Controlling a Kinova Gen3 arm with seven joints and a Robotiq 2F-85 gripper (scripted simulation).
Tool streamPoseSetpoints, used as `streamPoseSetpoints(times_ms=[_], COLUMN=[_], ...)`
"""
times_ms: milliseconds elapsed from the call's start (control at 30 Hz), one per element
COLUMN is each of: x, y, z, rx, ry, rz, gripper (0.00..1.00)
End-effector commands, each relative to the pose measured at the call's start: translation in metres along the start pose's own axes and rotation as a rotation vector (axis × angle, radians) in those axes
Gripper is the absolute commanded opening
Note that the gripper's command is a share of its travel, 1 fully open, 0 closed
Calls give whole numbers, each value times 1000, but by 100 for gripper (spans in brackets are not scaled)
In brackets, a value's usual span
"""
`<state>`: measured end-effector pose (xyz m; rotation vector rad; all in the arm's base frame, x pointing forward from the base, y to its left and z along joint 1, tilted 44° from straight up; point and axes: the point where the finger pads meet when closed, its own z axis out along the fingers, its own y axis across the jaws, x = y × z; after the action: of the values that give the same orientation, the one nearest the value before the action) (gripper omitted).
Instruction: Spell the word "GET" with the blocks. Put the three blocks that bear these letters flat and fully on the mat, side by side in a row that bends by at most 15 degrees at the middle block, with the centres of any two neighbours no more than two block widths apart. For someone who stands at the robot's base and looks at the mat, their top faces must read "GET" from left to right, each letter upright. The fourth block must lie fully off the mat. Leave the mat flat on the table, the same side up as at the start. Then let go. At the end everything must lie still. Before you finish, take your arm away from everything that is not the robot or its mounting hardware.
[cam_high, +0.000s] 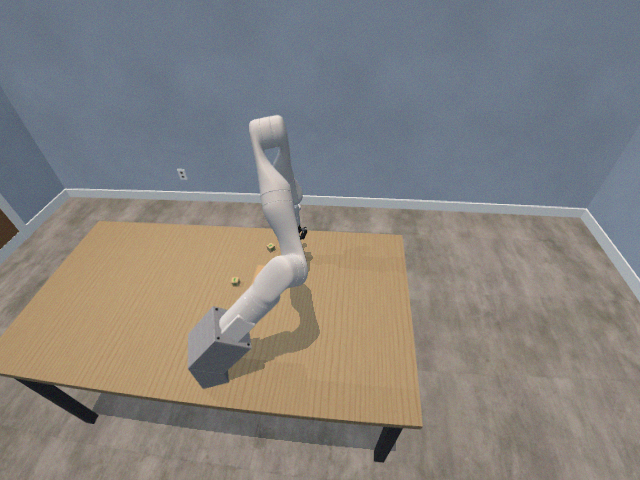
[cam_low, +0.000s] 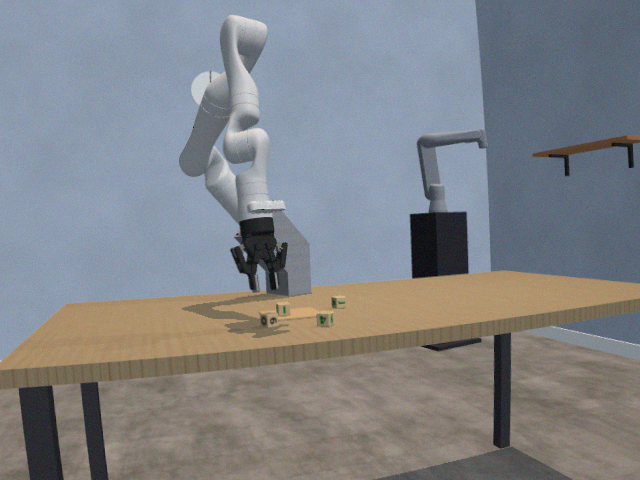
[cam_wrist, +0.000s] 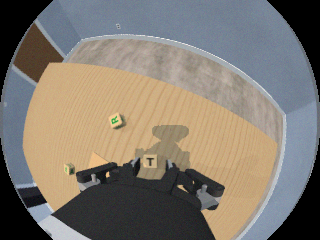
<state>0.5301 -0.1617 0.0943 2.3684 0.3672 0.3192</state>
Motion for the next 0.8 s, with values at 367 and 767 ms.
streamPoseSetpoints(times_ms=[367,767], x=[13,13], y=[-10,-9], z=[-4,-7], rx=[-5,-12], ry=[-85,-133], rz=[-33,-32], gripper=[46,46])
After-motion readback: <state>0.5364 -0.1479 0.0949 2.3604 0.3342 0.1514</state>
